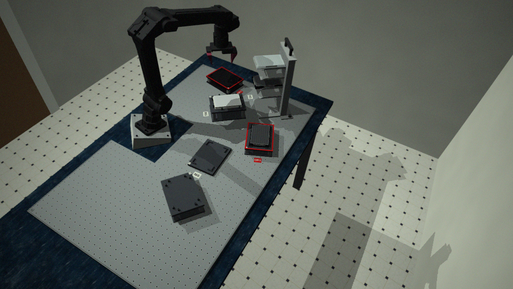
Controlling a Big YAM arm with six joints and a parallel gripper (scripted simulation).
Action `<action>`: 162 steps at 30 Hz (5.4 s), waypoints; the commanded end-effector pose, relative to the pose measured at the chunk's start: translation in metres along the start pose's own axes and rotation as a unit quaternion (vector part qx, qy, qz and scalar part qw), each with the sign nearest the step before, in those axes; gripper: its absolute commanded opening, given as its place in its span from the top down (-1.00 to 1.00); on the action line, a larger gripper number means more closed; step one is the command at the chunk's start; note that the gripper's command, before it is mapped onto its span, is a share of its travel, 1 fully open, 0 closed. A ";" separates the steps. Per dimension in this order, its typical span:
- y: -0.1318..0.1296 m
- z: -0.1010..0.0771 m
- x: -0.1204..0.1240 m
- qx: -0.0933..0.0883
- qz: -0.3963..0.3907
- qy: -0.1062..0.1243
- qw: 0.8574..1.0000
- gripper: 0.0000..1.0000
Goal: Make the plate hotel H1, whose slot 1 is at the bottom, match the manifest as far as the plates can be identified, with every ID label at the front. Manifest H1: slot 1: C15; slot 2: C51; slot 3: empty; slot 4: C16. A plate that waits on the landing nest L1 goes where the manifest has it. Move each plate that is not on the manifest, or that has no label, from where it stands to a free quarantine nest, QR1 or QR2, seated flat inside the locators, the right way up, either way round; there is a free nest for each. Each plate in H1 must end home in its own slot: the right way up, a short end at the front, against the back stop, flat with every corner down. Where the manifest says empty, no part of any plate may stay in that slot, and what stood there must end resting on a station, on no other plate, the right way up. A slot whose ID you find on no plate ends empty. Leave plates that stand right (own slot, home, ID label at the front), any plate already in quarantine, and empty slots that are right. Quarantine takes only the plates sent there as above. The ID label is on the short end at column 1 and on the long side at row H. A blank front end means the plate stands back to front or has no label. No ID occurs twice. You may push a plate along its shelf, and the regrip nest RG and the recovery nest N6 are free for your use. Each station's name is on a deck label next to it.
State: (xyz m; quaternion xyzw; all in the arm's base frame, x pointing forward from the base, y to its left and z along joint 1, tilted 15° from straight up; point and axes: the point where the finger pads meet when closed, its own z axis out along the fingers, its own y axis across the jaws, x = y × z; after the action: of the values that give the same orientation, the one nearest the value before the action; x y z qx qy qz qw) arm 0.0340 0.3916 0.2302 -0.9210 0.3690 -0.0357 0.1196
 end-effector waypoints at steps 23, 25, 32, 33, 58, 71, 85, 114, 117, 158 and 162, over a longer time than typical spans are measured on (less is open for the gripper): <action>-0.013 -0.002 -0.010 0.019 0.001 -0.019 1.000 -1.00; -0.013 -0.002 -0.010 0.019 0.001 -0.019 1.000 -1.00; -0.007 0.009 -0.005 0.014 -0.003 -0.015 1.000 -1.00; -0.008 0.015 -0.004 0.010 -0.002 -0.012 1.000 -1.00; -0.026 0.031 -0.018 0.030 0.001 -0.029 0.999 -1.00; -0.014 0.049 -0.011 0.019 0.001 -0.019 1.000 -1.00; -0.014 0.049 -0.011 0.019 0.001 -0.019 1.000 -1.00; -0.014 0.049 -0.011 0.019 0.001 -0.019 1.000 -1.00; -0.014 0.049 -0.011 0.019 0.001 -0.019 1.000 -1.00; -0.017 -0.008 -0.017 0.032 0.003 -0.032 0.999 -1.00; -0.017 -0.013 -0.016 0.032 0.003 -0.032 0.999 -1.00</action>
State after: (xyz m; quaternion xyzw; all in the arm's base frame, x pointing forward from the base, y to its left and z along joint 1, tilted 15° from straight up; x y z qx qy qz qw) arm 0.0381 0.3999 0.2056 -0.9217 0.3673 -0.0345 0.1195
